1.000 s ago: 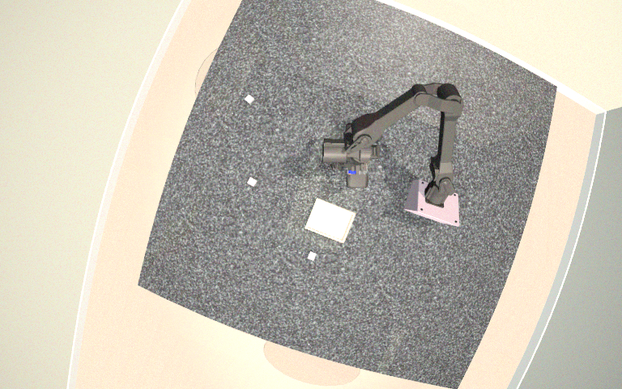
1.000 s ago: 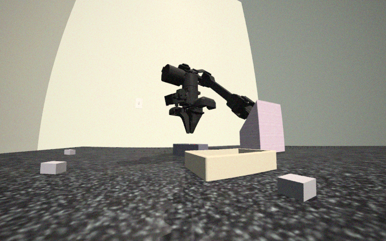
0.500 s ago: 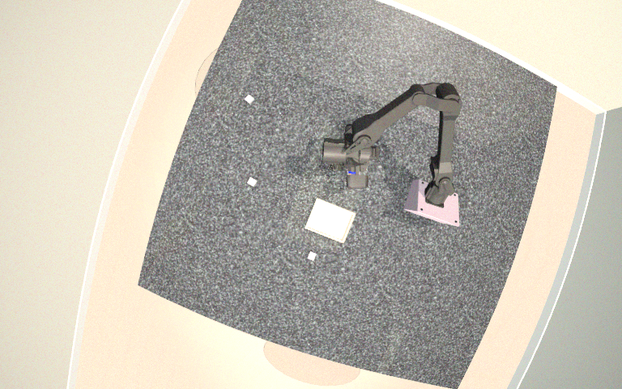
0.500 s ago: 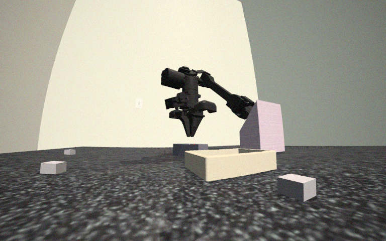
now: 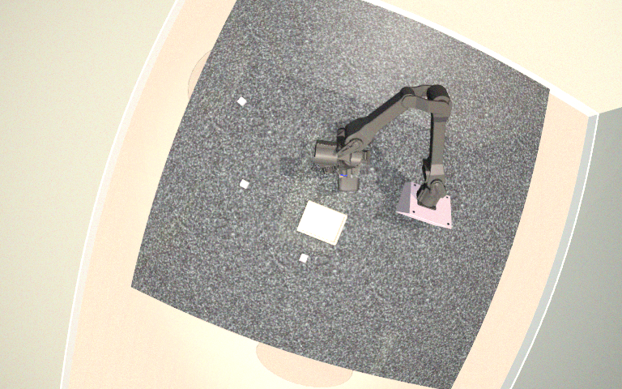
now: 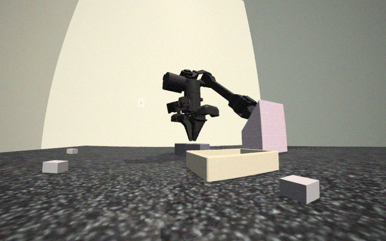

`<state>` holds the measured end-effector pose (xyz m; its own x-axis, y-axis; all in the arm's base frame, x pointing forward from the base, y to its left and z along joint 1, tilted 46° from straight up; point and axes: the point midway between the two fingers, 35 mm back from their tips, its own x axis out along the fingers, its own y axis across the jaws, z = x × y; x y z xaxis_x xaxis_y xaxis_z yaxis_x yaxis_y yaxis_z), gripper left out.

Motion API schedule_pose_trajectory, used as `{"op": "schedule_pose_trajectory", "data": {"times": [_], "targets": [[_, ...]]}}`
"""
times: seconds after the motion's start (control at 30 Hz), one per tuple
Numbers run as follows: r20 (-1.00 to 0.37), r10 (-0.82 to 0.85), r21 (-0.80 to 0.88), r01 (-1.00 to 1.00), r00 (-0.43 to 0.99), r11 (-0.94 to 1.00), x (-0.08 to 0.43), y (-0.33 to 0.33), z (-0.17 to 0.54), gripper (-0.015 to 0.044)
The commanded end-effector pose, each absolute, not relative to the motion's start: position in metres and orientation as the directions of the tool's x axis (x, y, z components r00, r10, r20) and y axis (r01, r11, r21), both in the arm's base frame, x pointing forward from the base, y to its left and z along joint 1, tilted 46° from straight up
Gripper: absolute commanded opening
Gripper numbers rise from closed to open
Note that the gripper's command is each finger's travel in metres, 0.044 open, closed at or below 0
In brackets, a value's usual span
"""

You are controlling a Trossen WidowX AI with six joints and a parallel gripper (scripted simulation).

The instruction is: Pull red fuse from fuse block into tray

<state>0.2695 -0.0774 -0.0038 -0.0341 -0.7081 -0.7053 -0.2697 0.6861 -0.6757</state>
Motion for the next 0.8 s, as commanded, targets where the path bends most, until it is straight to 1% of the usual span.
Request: {"op": "schedule_pose_trajectory", "data": {"times": [0.0, 0.77], "targets": [[-0.701, -0.712, -0.679, -0.277, -0.033, 0.68, 0.269, -0.0802, -0.0059, 0.0071], [-0.701, -0.713, -0.679, -0.277, -0.033, 0.68, 0.2686, -0.086, -0.0116, 0.0071]]}}
